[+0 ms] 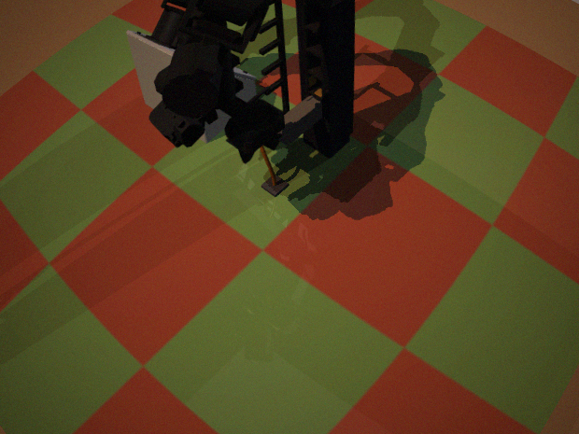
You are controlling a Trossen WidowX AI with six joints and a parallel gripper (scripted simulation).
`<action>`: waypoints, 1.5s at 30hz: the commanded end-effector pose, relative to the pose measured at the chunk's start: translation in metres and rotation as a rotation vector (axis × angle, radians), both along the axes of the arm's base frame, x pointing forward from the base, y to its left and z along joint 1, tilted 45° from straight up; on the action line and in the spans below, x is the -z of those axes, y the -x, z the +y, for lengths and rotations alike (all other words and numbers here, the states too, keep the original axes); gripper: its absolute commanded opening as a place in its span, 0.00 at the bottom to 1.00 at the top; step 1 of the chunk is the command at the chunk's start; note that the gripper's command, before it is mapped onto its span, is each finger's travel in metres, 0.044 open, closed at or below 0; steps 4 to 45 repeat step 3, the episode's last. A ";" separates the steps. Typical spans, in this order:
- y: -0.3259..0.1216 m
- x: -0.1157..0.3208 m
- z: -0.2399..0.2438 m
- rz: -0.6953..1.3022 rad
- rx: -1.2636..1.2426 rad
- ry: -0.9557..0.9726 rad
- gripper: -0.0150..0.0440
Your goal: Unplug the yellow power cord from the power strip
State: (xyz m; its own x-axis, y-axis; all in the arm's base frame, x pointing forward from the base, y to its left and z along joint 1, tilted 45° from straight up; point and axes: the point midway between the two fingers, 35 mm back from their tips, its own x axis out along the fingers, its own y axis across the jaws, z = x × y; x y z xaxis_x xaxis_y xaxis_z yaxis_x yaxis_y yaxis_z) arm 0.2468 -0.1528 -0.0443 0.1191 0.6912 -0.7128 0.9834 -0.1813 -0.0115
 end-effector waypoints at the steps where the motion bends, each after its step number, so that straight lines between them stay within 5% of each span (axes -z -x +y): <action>1: 0.000 0.000 -0.002 -0.004 -0.007 0.007 1.00; 45: 0.000 0.000 -0.002 -0.004 -0.007 0.007 1.00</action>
